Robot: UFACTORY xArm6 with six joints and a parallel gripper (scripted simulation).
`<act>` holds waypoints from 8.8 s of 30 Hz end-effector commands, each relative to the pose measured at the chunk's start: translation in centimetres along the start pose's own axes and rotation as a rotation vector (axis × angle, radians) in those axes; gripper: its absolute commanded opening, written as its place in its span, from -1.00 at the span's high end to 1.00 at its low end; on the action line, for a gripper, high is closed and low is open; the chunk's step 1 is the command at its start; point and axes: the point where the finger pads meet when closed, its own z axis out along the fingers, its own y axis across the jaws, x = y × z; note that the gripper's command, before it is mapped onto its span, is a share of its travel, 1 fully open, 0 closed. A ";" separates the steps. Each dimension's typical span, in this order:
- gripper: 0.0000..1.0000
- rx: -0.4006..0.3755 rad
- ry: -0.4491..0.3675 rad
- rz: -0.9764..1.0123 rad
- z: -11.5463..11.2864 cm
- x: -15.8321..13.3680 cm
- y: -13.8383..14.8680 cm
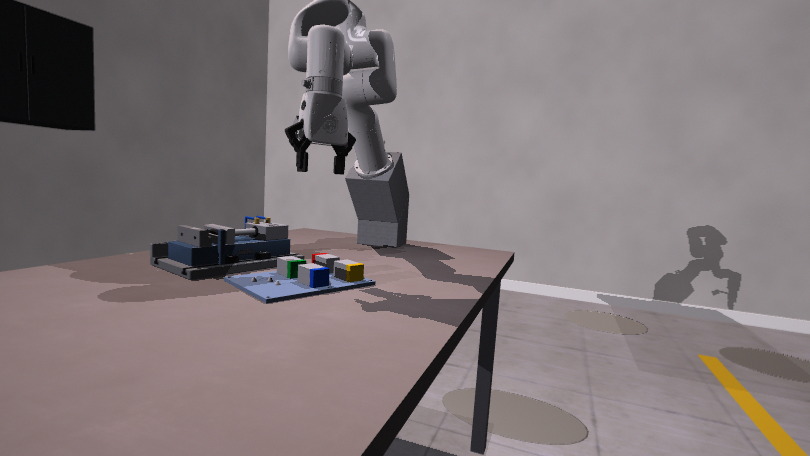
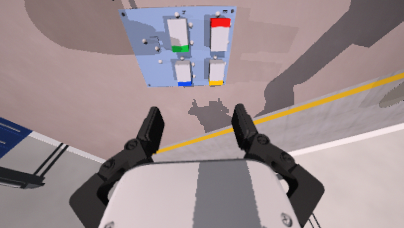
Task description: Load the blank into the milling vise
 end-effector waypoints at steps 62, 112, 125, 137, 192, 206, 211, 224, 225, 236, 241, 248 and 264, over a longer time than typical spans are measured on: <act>-1.00 0.004 -0.004 0.001 -8.0 0.1 0.5; -1.00 0.005 -0.002 0.010 -7.5 0.1 0.4; -1.00 0.003 -0.004 0.231 -7.5 0.1 0.4; -1.00 0.001 -0.006 0.360 -7.5 0.1 0.4; -1.00 -0.001 -0.007 1.115 -7.5 0.1 0.4; -1.00 -0.003 -0.007 1.267 -7.5 0.1 0.4; -1.00 -0.003 -0.007 1.336 -7.5 0.1 0.4; -1.00 -0.005 -0.007 1.511 -7.5 0.1 0.4; -1.00 -0.005 -0.007 1.534 -7.5 0.1 0.4; -1.00 -0.007 -0.008 1.617 -7.5 0.1 0.4; -1.00 -0.005 -0.007 1.732 -7.5 0.1 0.4; -1.00 -0.005 -0.007 1.778 -7.5 0.1 0.4; -1.00 -0.002 -0.006 1.999 -7.5 0.1 0.4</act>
